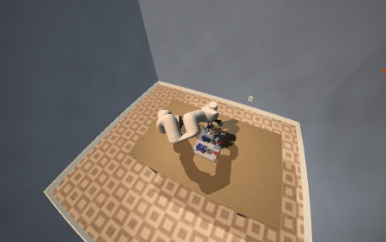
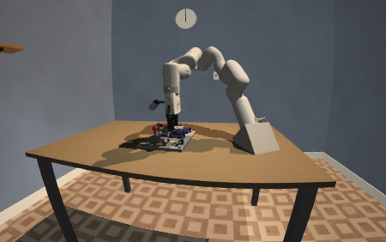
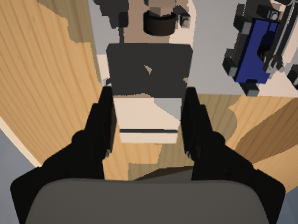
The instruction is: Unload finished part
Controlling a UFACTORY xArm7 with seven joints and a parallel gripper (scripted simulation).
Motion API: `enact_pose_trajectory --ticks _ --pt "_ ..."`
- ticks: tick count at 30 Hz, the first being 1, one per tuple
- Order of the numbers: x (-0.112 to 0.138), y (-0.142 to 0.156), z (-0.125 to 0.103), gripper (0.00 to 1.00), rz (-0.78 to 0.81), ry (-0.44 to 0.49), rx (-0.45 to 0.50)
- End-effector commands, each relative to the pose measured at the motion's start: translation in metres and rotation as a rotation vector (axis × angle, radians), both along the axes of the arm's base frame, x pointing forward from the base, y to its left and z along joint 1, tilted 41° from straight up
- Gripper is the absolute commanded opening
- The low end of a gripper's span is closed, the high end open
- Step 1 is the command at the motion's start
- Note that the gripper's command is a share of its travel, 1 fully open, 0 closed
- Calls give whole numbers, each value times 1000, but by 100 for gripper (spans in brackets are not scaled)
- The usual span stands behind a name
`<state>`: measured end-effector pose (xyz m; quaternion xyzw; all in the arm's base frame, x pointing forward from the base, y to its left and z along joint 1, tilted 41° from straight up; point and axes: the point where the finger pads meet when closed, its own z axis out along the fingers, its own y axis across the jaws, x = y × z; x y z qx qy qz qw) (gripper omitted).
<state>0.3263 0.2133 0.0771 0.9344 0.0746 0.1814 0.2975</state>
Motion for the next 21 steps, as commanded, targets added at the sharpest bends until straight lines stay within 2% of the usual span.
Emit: enact_pose_trajectory --ticks 1,21 --pt "0 6 -2 0 3 -2 3" --pt "-1 34 -22 0 3 -2 3"
